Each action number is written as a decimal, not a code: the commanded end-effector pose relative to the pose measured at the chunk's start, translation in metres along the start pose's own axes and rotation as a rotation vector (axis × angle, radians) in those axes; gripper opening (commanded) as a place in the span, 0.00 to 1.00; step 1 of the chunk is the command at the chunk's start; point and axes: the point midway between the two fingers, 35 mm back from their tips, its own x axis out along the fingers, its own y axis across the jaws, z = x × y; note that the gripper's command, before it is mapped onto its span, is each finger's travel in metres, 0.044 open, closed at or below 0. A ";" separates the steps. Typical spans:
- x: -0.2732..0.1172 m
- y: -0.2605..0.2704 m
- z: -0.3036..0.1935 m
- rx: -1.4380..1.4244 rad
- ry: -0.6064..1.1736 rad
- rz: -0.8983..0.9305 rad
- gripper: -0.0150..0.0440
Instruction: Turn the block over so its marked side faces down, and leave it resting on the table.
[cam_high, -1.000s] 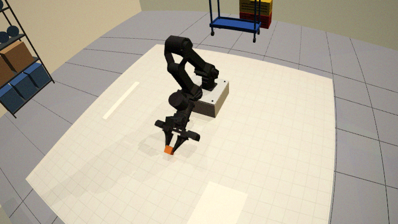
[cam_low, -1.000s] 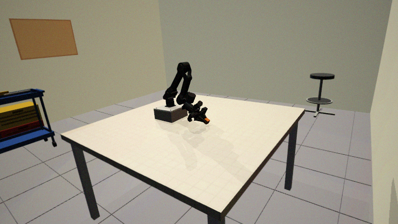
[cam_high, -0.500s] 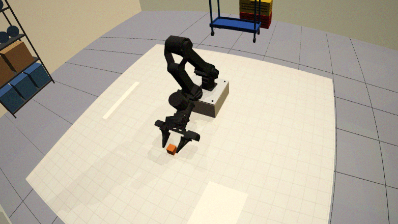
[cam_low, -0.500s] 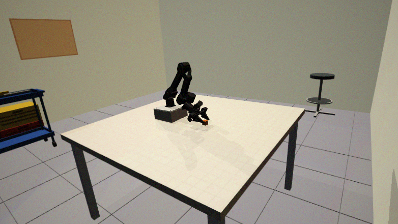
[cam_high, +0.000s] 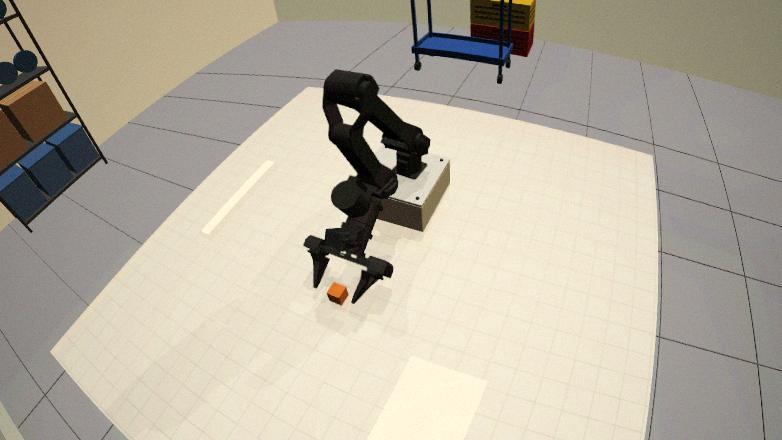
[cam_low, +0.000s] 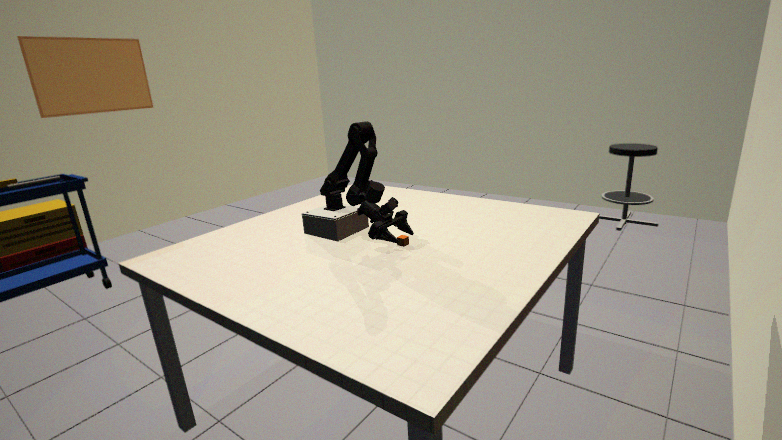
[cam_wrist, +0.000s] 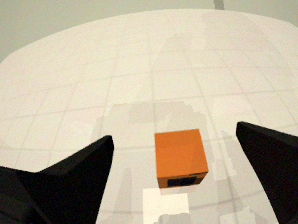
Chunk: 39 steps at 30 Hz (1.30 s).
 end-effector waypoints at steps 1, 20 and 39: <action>0.000 0.001 0.000 0.005 -0.001 0.005 1.00; 0.000 0.001 0.000 0.005 -0.001 0.005 1.00; -0.029 -0.001 0.056 -0.001 0.397 0.004 1.00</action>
